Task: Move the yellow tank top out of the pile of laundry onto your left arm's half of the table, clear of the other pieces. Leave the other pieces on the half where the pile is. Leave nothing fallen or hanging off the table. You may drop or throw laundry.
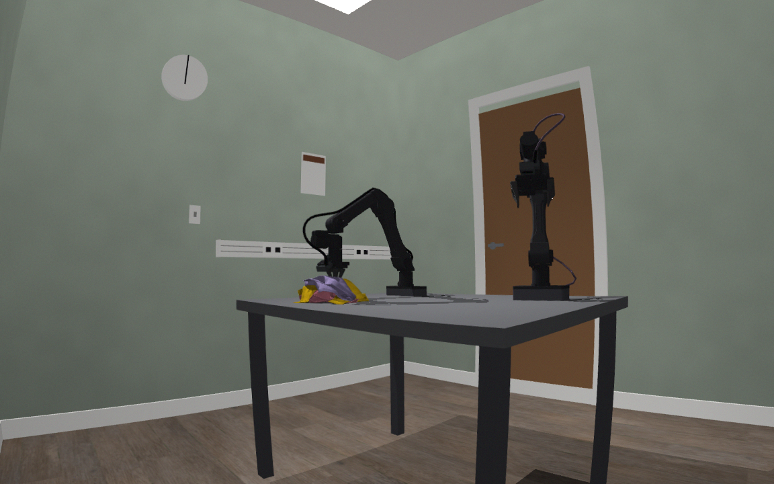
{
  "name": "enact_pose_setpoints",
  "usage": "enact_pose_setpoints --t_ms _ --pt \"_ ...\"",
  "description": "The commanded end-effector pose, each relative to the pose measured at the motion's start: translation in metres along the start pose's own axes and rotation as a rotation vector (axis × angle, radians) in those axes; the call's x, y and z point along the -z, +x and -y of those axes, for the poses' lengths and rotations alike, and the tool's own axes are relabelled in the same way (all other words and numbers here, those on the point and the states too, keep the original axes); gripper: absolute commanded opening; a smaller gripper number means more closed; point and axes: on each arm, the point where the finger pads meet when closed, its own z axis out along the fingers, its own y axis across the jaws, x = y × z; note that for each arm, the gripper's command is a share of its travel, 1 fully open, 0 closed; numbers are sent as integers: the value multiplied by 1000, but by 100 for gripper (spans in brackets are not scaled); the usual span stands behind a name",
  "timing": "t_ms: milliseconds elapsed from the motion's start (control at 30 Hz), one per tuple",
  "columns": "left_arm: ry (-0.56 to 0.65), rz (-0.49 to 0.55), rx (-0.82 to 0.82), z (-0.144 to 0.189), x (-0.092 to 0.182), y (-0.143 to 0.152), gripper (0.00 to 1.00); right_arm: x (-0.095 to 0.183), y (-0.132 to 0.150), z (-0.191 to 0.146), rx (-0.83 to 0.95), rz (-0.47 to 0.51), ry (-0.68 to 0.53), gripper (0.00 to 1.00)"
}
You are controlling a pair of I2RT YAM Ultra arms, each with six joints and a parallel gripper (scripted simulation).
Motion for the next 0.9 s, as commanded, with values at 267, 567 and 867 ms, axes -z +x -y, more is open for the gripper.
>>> enact_pose_setpoints --t_ms 267,567,867 --pt "0 78 -11 1 20 -17 92 -5 0 -4 4 -10 -19 14" --pt "0 78 -11 1 20 -17 92 -5 0 -3 -6 -11 -19 14" --pt "0 78 -11 1 20 -17 92 -6 0 -3 -7 -13 -20 0"
